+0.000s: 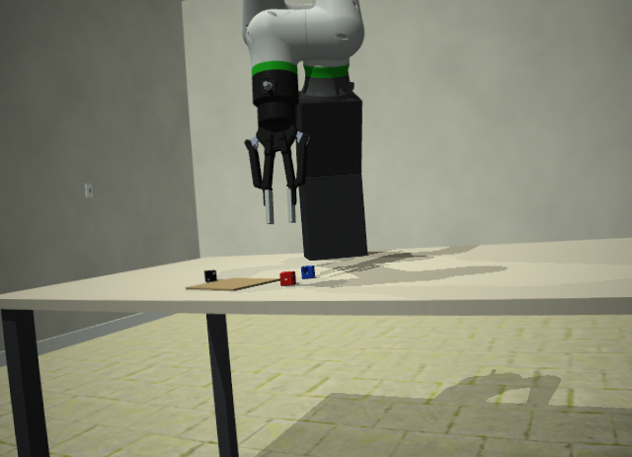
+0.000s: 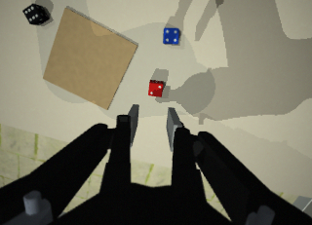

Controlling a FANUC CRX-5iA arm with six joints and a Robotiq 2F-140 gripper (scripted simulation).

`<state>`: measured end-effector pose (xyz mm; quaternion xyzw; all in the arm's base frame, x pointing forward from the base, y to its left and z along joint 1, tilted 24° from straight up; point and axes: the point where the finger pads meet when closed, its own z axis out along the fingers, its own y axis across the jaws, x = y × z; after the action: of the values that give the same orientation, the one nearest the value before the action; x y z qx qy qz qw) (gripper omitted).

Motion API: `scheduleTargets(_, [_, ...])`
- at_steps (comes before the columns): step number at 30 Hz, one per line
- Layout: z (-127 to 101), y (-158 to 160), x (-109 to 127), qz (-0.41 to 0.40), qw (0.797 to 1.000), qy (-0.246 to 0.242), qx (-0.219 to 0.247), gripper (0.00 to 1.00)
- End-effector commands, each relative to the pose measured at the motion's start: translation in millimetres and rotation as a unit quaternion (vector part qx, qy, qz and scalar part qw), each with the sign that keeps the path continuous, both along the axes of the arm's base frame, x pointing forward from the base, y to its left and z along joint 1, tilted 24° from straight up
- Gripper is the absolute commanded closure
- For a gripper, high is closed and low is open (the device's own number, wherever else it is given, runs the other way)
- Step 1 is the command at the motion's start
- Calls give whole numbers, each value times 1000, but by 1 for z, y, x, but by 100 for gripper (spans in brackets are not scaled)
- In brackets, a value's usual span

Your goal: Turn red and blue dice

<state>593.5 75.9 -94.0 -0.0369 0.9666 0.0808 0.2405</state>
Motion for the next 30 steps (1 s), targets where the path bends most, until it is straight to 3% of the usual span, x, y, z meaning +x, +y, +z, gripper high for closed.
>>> scheduleTargets(1, [2,6,2,7,999,48,-3,75])
scheduleTargets(5, [3,6,2,8,999,53,-3,75])
scheduleTargets(6, [3,6,2,8,999,53,-3,0])
scheduleTargets(19, [2,6,3,15,999,51,-6,0])
scheduleTargets(30, [-6,7,4,168,983,21,-77,0])
